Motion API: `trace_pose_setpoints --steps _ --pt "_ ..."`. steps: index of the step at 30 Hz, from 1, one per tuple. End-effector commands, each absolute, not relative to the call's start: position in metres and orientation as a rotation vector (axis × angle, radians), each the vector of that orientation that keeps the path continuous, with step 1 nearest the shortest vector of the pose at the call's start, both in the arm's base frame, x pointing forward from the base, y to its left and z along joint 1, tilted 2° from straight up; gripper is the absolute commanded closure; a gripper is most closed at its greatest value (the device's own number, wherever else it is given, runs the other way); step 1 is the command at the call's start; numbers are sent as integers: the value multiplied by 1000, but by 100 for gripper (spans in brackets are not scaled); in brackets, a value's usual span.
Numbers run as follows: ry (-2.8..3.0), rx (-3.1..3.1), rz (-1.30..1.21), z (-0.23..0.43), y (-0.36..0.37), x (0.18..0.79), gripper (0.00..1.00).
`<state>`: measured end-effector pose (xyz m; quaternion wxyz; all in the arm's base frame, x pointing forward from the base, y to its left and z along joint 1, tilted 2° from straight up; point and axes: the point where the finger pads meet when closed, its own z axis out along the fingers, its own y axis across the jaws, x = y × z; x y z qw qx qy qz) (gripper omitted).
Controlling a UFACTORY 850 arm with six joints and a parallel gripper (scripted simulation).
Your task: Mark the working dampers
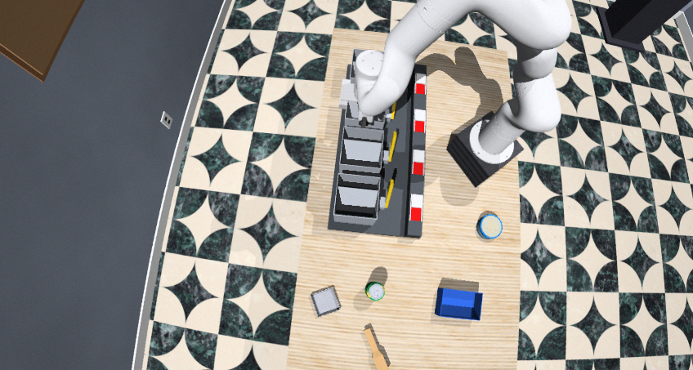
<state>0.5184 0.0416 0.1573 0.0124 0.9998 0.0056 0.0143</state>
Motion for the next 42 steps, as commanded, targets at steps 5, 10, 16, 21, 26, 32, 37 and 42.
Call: trace_pose_setpoints --steps 5,10,16,21,26,32,37,42 --pt "14 3110 44 156 105 513 61" --pt "14 3110 44 156 106 512 61" --pt "14 3110 44 156 106 512 61" --pt "14 3110 44 156 106 512 61" --pt "14 3110 44 156 106 512 61" --pt "14 3110 44 156 106 512 61" --pt "14 3110 44 156 106 512 61" --pt "14 3110 44 156 106 512 61"
